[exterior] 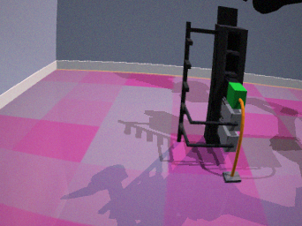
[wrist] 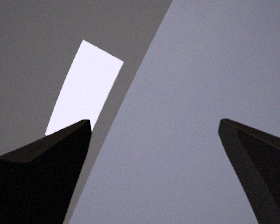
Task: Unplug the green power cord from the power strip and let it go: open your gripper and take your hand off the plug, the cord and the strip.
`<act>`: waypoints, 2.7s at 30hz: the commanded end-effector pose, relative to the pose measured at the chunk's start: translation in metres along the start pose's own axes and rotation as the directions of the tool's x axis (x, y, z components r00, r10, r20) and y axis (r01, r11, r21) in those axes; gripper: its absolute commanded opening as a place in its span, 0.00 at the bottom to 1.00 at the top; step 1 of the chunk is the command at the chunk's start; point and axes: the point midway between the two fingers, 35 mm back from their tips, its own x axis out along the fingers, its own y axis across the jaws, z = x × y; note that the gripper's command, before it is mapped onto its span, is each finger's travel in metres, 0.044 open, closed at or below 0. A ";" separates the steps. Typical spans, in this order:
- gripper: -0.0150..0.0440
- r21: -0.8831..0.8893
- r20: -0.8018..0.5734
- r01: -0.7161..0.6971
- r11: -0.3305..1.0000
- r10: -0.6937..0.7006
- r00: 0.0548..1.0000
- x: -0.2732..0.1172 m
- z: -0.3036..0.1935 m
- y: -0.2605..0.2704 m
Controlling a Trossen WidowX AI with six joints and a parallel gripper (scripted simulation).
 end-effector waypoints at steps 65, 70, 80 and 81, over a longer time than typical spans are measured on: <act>0.53 0.563 -0.088 -0.522 0.641 -0.581 -0.809 -0.338 -0.324 -0.014; 0.53 0.563 -0.089 -0.522 0.641 -0.581 -0.809 -0.337 -0.324 -0.015; 0.53 0.564 -0.088 -0.522 0.640 -0.581 -0.809 -0.333 -0.311 -0.023; 0.53 0.564 -0.088 -0.522 0.640 -0.581 -0.809 -0.332 -0.310 -0.024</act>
